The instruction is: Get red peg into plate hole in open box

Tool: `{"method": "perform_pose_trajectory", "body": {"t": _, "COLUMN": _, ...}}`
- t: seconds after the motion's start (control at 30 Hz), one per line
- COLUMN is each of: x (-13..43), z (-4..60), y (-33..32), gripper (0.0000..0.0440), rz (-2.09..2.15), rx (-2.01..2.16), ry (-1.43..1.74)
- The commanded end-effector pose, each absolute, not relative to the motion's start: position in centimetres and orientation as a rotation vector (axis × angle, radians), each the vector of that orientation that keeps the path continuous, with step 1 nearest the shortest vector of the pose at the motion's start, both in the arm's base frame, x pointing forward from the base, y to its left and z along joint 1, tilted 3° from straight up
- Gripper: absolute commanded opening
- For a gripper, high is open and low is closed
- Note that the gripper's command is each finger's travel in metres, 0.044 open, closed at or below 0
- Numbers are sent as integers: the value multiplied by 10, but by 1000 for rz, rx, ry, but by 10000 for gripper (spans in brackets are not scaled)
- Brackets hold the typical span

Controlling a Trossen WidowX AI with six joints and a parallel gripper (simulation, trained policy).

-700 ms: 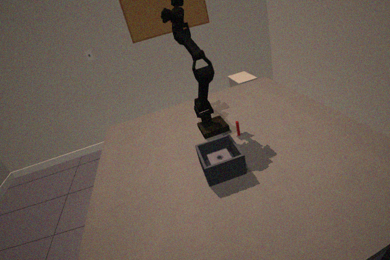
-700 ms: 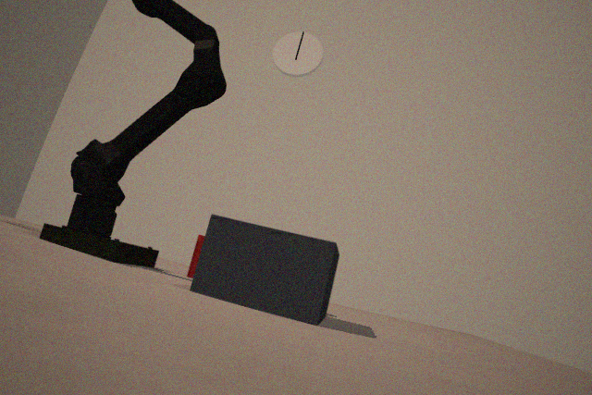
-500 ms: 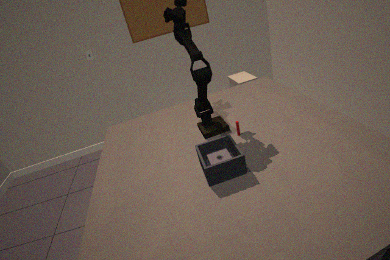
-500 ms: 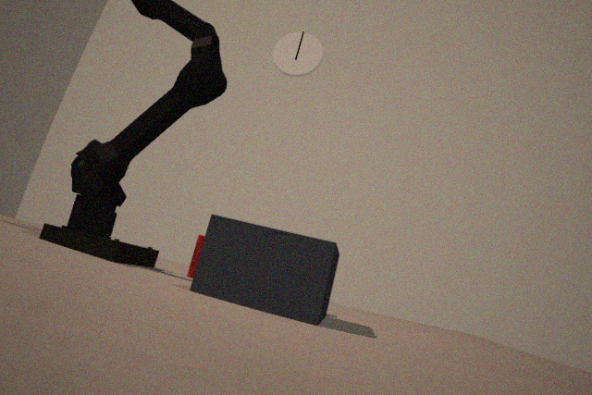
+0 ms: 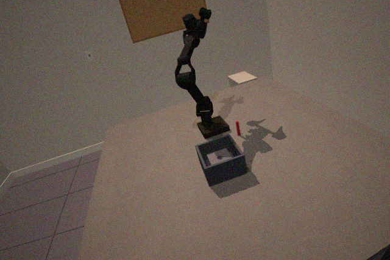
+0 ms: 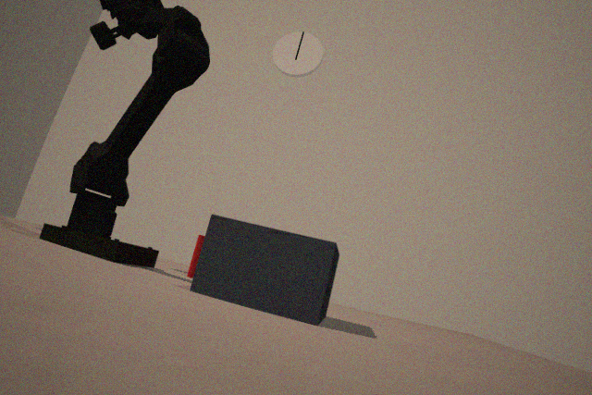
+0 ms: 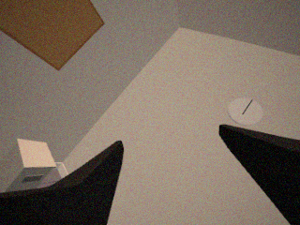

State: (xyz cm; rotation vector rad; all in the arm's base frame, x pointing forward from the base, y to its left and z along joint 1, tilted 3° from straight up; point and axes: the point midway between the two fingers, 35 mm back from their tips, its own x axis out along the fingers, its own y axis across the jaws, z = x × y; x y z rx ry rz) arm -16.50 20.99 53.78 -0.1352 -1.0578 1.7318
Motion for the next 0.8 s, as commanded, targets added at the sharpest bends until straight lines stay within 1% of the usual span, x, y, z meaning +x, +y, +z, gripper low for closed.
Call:
{"method": "perform_pose_trajectory", "body": {"t": 0.0, "x": -147, "z": 508, "y": 237, "gripper": 440, "rz": 1731, "rx": -226, "ry": -920}}
{"method": "perform_pose_trajectory", "body": {"t": 0.37, "x": -75, "z": 432, "y": 290, "gripper": 440, "rz": 1638, "rx": -384, "ry": -505}}
{"method": "perform_pose_trajectory", "body": {"t": 0.77, "x": 12, "z": 365, "y": 304, "gripper": 440, "rz": 1447, "rx": -409, "ry": -74}}
